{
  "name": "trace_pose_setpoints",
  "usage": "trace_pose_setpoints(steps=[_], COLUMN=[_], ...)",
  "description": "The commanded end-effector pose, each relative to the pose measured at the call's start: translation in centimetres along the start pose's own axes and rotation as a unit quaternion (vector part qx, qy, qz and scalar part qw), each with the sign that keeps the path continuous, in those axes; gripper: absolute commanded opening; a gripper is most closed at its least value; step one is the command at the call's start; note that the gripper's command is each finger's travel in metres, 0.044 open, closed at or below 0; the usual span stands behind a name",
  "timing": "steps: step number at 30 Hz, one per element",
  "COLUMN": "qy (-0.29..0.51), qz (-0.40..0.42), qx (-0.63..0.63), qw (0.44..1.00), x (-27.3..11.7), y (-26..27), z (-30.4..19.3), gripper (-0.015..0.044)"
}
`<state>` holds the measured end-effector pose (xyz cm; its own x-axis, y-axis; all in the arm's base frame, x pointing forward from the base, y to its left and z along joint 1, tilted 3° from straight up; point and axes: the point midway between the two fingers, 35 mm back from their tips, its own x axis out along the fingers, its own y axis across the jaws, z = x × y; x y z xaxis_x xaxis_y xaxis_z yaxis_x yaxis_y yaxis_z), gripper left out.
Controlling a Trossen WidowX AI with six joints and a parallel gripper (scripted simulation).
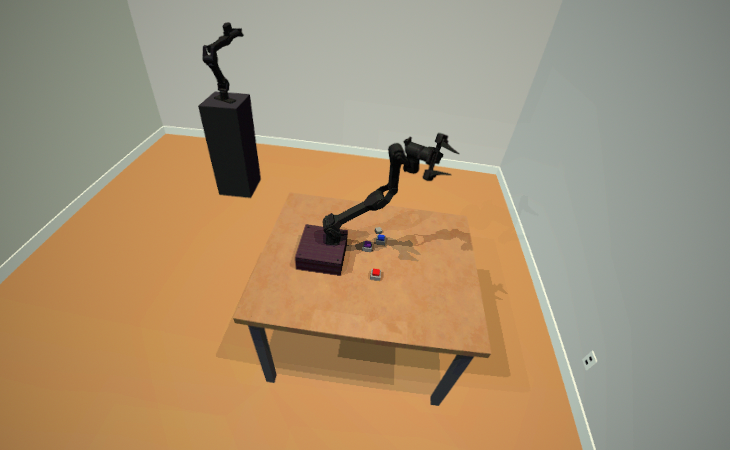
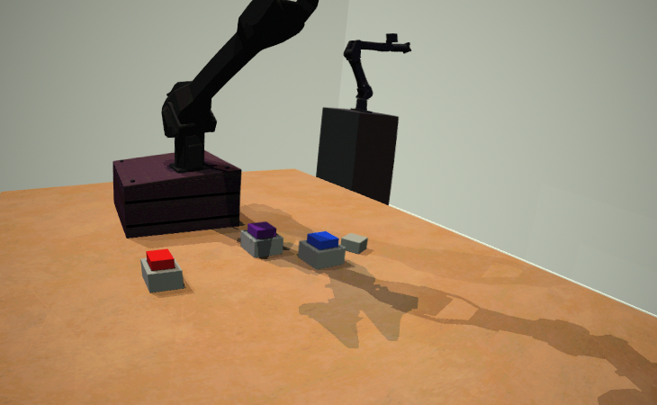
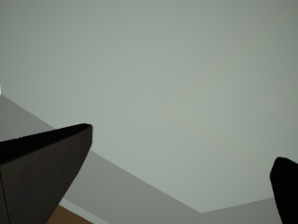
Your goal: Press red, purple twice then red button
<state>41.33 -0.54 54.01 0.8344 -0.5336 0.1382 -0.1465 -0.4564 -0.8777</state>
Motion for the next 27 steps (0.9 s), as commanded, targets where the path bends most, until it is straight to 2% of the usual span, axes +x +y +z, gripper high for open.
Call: trace_pose_setpoints(steps=[1,5,9,15,21,27], qy=[-0.001,-0.025,-0.038,-0.043,-0.018,0.034], qz=[-0.004,-0.11,-0.192,-0.326,-0.414,-0.428], qx=[0.0,0.047,0.108,0.24,0.395,0.548], qw=[1.0,0.993,0.975,0.913,0.82,0.718], x=[-0.3,-6.1,-10.6,-18.7,-23.9,-23.9], y=[-0.3,-6.3,-10.1,-13.9,-12.3,-5.2], z=[-0.1,-2.1,-4.9,-13.2,-24.5,-34.7], gripper=[0.04,0.04,0.04,0.04,0.04,0.04])
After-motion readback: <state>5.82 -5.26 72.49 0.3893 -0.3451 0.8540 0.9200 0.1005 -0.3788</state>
